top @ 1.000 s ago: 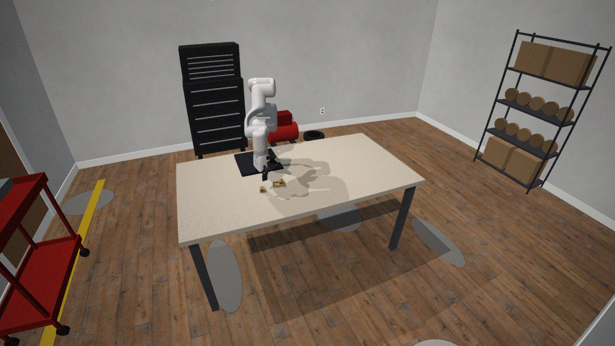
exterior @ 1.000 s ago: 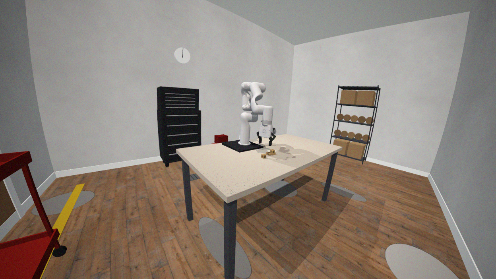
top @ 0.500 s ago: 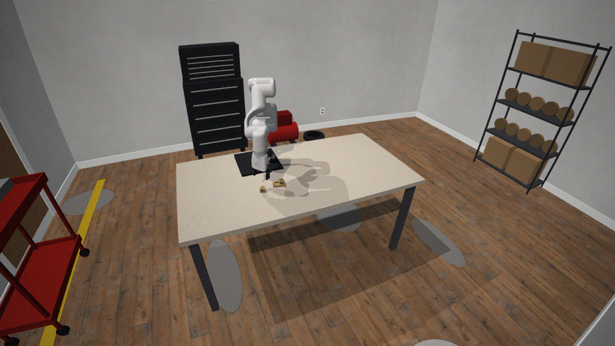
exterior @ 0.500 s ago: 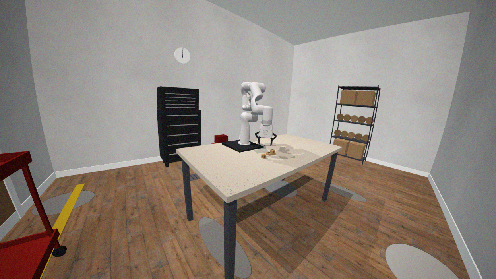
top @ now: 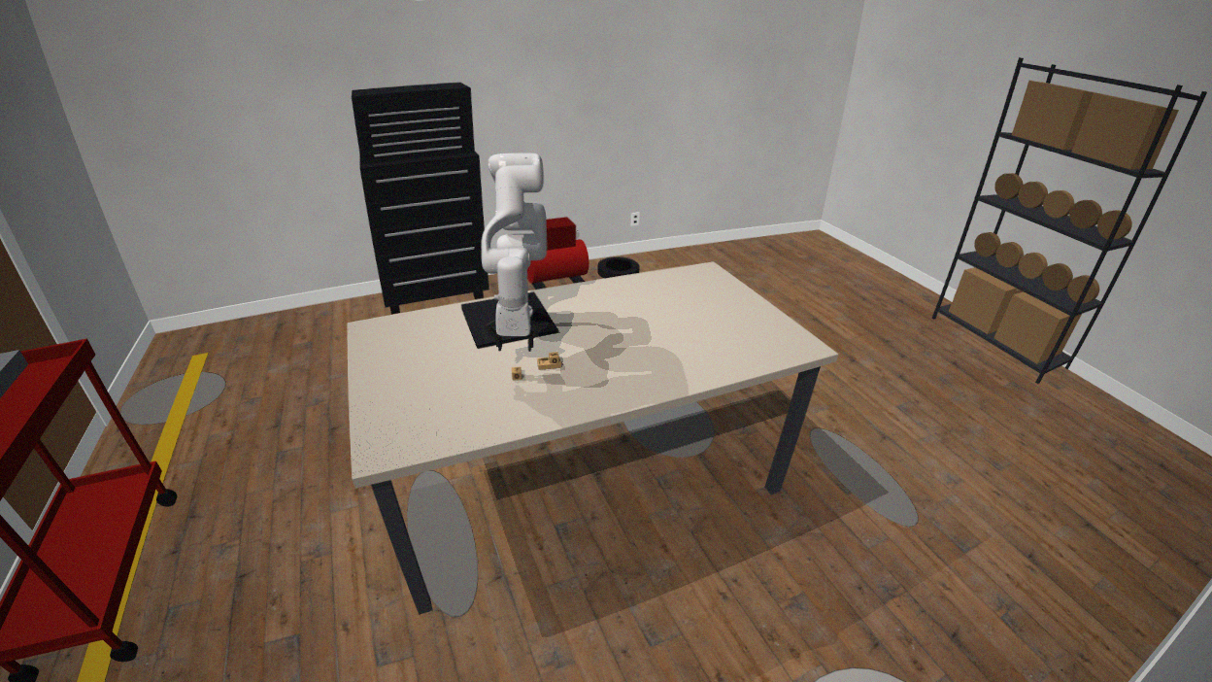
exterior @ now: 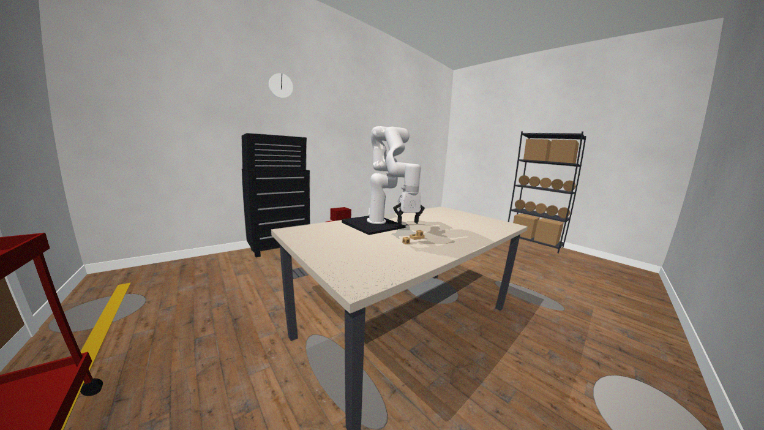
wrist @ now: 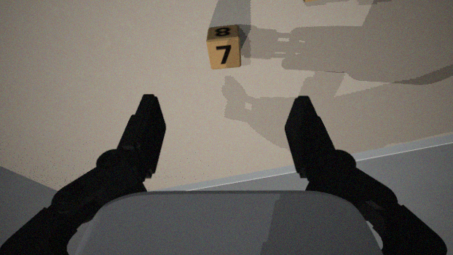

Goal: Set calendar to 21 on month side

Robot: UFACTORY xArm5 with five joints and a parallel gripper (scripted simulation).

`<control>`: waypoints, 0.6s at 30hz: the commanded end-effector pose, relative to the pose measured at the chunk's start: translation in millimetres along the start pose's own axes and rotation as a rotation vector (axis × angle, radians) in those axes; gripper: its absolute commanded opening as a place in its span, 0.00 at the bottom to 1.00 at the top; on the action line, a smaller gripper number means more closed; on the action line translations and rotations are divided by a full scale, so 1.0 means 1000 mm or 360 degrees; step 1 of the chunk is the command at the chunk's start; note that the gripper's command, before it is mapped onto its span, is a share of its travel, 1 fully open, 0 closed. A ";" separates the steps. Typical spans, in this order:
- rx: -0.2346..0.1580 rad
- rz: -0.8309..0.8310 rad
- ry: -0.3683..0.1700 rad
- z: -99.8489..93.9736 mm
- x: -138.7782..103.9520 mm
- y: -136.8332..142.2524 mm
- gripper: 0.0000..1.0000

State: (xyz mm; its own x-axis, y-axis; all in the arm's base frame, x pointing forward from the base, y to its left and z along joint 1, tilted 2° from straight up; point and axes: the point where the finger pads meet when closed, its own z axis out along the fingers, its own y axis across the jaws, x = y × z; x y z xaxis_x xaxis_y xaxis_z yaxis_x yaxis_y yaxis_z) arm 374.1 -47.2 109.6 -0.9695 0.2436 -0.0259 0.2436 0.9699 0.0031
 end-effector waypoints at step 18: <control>0.0001 -0.1226 -0.0005 0.001 -0.001 0.000 1.00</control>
State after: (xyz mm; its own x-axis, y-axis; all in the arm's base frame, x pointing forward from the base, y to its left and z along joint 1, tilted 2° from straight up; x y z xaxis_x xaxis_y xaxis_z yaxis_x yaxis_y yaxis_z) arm 373.8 -47.3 108.1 -0.9261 -0.3765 -0.0227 -0.3763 0.9264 -0.0128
